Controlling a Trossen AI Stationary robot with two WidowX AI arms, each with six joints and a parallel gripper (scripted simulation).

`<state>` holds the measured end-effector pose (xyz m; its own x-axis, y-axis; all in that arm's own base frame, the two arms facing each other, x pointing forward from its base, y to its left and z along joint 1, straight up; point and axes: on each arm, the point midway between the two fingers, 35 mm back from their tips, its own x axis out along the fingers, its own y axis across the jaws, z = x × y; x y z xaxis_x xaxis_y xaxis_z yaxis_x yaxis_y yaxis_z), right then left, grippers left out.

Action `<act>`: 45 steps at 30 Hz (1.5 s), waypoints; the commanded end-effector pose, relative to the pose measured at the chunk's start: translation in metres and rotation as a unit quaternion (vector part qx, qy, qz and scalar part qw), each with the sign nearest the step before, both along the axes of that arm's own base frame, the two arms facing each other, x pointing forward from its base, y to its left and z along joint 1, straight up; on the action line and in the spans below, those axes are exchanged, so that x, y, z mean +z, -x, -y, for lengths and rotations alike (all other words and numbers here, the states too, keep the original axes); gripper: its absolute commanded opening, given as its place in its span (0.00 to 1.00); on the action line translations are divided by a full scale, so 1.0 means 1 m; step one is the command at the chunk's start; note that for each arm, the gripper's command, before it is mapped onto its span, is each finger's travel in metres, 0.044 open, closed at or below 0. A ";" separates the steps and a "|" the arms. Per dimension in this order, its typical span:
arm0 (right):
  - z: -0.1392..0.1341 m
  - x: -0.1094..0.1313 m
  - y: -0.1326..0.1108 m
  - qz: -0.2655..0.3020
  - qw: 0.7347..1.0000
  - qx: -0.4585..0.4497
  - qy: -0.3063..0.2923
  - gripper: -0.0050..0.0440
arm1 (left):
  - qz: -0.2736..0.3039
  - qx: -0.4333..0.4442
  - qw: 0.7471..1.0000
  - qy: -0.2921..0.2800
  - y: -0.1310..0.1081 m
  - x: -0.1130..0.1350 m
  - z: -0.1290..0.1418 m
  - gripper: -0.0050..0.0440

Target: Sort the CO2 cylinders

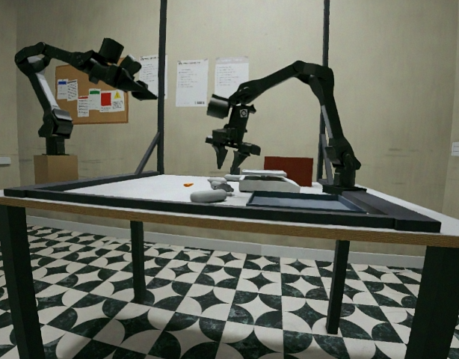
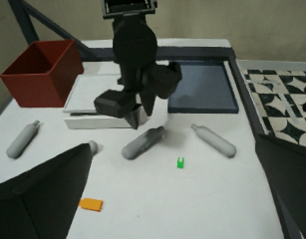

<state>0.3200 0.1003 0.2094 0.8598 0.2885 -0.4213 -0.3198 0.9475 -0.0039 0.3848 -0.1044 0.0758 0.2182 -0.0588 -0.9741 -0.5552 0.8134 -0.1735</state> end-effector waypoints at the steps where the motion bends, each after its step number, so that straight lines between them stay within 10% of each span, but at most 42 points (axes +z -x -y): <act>1: -0.015 0.000 0.001 -0.014 1.000 0.023 0.005 1.00 | -0.014 0.110 0.994 0.023 -0.008 0.007 -0.002 0.62; 28: -0.025 -0.018 0.009 -0.049 0.998 0.043 0.017 1.00 | -0.095 0.571 0.814 0.050 -0.015 -0.013 -0.009 0.62; 45: -0.025 -0.018 0.009 -0.049 0.998 0.043 0.017 1.00 | -0.103 0.580 0.807 0.043 -0.011 -0.033 -0.012 0.62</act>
